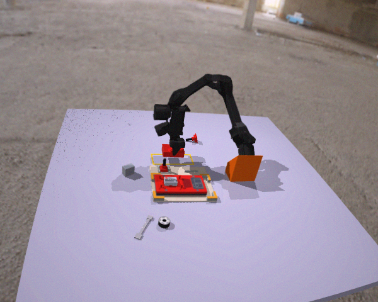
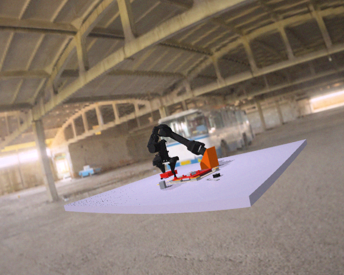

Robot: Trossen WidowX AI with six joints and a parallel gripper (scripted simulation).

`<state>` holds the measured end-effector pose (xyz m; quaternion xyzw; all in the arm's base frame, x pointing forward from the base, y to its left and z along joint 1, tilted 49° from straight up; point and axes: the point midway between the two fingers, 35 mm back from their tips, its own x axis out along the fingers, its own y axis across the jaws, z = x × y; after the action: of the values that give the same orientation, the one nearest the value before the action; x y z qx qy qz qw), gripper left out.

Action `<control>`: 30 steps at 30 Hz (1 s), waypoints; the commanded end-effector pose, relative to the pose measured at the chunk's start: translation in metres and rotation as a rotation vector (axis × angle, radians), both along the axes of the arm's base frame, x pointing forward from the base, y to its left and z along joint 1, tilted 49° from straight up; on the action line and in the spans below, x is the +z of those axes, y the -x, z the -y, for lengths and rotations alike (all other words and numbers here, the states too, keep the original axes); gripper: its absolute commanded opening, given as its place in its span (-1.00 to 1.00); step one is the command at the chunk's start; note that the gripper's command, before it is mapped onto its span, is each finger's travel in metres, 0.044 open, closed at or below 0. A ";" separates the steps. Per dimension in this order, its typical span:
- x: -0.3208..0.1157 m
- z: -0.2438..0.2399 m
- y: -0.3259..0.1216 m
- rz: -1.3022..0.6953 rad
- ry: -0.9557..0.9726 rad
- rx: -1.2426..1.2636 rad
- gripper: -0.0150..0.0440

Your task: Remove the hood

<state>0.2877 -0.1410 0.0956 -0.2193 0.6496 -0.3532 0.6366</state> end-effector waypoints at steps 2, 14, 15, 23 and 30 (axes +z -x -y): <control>-0.002 0.003 0.002 -0.006 0.005 0.003 -0.49; -0.007 0.008 0.003 -0.006 0.007 0.003 -0.49; -0.007 0.009 0.004 -0.006 0.007 0.003 -0.49; -0.009 0.011 0.004 -0.006 0.008 0.003 -0.49; -0.011 0.014 0.004 -0.006 0.008 0.003 -0.49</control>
<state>0.2839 -0.1530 0.0856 -0.2207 0.6495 -0.3542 0.6356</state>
